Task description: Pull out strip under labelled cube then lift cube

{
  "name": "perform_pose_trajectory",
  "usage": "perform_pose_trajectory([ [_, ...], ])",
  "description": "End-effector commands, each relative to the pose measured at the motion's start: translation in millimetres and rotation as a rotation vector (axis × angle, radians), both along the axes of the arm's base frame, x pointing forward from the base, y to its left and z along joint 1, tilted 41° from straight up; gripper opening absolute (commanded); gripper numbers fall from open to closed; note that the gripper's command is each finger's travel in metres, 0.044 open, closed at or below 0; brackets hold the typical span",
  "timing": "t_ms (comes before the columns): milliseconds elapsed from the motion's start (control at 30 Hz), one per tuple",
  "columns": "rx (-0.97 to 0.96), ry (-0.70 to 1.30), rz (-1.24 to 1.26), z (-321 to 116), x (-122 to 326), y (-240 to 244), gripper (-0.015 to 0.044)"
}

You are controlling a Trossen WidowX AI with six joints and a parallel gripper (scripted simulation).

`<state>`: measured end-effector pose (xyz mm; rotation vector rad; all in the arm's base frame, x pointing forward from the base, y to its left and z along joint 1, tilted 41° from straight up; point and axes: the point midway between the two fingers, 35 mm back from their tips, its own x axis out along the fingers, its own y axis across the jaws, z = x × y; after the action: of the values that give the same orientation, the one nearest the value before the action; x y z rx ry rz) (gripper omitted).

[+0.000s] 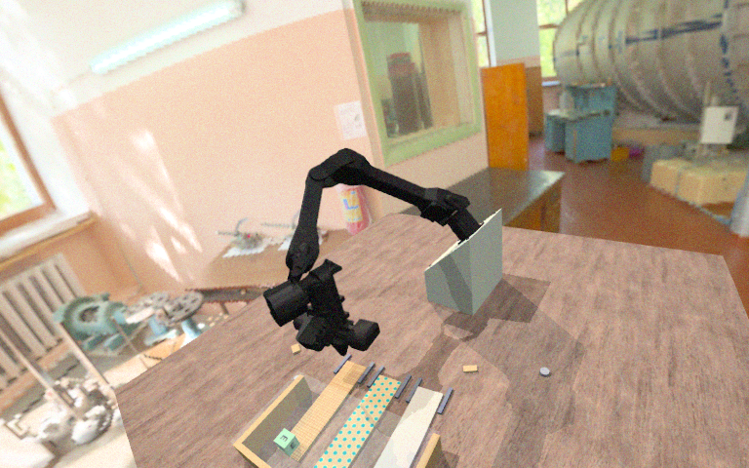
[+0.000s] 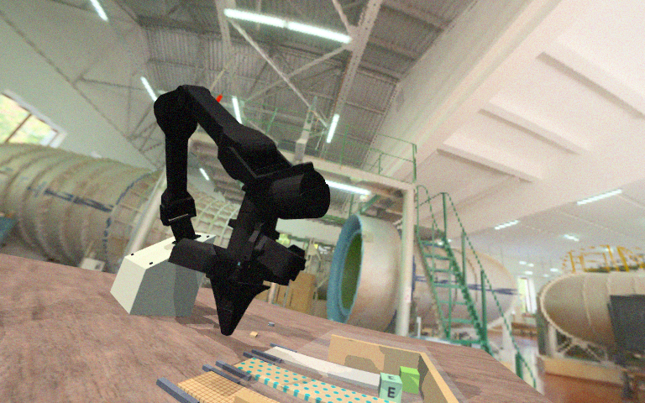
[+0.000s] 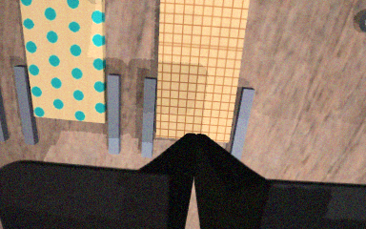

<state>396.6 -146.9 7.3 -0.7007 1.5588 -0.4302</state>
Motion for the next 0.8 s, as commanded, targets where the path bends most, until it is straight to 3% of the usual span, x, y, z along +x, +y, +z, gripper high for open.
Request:
perform_pose_trajectory([
  [0,-0.002,0.000,0.000,-3.6,0.6,-5.0,0.0000],
  [767,-0.003,0.001,0.000,-31.6,-0.9,-30.4,0.0000],
])
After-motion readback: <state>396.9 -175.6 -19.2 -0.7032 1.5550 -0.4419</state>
